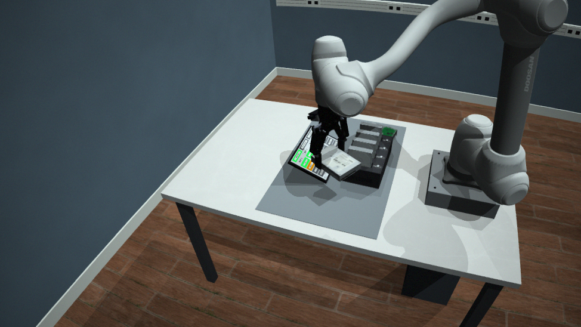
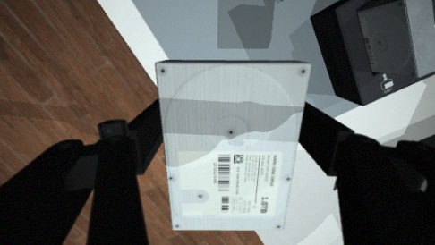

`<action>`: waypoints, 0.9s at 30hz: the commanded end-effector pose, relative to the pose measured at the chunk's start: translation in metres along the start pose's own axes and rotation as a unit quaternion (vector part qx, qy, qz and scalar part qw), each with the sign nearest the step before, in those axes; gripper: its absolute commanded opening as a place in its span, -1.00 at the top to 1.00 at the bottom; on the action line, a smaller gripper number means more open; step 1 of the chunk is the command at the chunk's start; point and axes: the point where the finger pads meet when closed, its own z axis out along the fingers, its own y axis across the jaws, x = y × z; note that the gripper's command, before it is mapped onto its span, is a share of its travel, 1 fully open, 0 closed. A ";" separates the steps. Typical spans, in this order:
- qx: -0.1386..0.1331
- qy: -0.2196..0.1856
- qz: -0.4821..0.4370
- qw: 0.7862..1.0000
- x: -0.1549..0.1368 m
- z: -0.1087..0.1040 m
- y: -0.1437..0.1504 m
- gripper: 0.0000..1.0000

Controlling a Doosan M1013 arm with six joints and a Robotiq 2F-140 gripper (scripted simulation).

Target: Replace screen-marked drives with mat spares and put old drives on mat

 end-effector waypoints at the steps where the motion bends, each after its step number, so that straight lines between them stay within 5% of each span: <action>1: 0.001 0.000 0.003 1.000 0.000 -0.001 0.000 0.80; 11: 0.001 0.000 0.024 1.000 0.000 -0.001 0.000 0.80; 27: 0.001 0.000 0.185 0.983 0.000 -0.001 0.000 0.80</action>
